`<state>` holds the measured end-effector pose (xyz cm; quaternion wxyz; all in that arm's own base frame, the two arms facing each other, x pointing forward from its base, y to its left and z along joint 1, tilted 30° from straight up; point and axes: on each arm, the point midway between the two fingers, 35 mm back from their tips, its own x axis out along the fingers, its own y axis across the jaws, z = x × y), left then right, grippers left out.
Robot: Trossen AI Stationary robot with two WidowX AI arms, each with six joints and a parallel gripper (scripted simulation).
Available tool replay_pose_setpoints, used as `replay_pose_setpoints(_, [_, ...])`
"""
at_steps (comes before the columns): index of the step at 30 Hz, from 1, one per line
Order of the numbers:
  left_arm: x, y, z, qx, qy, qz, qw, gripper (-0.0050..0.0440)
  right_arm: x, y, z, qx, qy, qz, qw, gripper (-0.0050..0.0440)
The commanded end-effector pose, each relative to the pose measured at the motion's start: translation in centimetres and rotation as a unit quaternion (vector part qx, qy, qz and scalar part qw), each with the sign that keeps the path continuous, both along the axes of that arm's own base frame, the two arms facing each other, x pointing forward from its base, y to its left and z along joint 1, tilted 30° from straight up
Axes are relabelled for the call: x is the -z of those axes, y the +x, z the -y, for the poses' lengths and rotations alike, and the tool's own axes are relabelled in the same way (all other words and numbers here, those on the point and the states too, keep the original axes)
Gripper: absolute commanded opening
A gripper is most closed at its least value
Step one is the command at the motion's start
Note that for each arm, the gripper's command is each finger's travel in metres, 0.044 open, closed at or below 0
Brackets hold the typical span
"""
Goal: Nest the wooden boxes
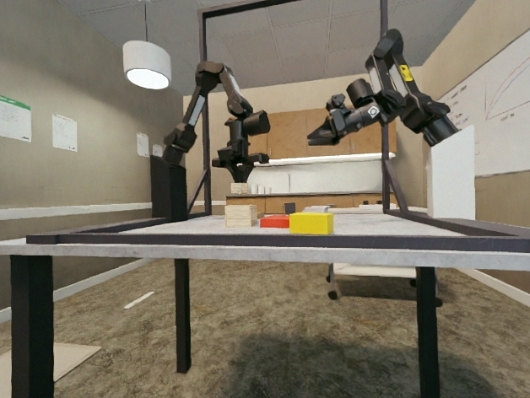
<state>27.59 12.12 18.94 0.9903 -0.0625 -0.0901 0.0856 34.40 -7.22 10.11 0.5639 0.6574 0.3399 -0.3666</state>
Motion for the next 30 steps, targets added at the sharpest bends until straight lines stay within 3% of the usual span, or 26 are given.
replay_pose_setpoints(1, [-0.03, -0.04, -0.09, 0.000, -0.001, 0.001, 1.000, 0.0400, -0.82, 0.17, 0.14, 0.068, 0.036, 0.009, 0.997, 0.0144])
replay_pose_setpoints(13, [-0.03, -0.04, -0.09, 0.000, -0.001, 0.001, 1.000, 0.0400, -0.82, 0.17, 0.14, 0.216, 0.124, 0.003, 0.968, 0.0144])
replay_pose_setpoints(30, [-0.03, -0.04, -0.09, 0.000, -0.001, 0.001, 1.000, 0.0400, -0.81, 0.17, 0.14, 0.425, 0.248, -0.005, 0.871, 0.0144])
